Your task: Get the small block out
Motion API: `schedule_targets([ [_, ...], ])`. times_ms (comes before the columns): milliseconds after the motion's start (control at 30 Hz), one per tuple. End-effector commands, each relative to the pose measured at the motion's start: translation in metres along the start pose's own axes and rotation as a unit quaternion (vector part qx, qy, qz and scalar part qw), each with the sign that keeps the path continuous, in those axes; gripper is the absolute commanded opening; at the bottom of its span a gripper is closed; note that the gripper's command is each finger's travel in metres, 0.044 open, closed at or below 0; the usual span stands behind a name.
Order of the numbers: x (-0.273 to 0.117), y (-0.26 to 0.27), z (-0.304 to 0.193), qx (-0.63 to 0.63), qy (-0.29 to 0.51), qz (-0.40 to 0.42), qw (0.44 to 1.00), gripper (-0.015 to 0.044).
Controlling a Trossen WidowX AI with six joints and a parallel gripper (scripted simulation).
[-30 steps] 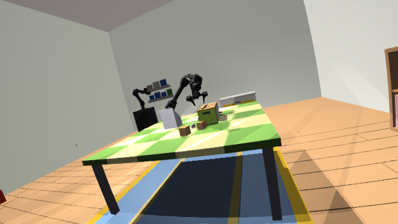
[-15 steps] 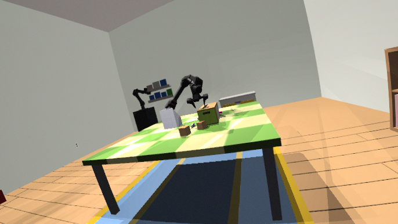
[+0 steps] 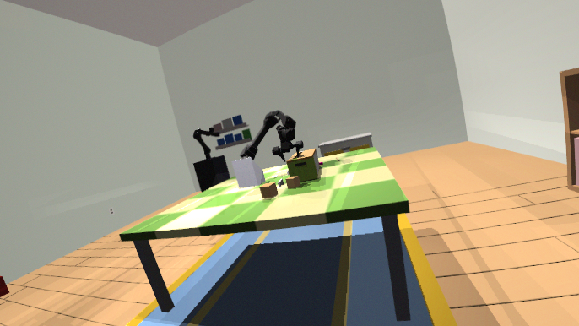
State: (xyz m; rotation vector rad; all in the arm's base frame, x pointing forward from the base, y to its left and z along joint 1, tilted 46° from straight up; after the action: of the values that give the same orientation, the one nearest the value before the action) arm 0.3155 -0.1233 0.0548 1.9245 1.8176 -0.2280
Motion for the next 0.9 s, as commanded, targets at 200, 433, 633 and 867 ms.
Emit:
schedule_targets([
  [200,0.018,-0.004,0.006,0.008,0.007,-0.002,1.0,0.04],
  [433,0.028,-0.006,0.009,0.011,0.01,-0.003,1.0,0.04],
  [633,0.024,-0.004,0.006,0.007,0.006,-0.003,1.0,0.04],
  [867,0.028,-0.004,-0.005,0.008,0.007,-0.003,1.0,0.04],
])
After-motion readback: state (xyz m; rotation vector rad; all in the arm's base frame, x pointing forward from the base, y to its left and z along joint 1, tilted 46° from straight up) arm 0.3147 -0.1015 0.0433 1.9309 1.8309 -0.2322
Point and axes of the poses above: the point midway between the two fingers, 35 mm back from their tips, its own x axis out along the fingers, its own y axis across the jaws, z = x × y, the point moved 8 cm from there along -x, back along the fingers, and after that the axes turned 2 degrees about -x, right-handed, at the moved point
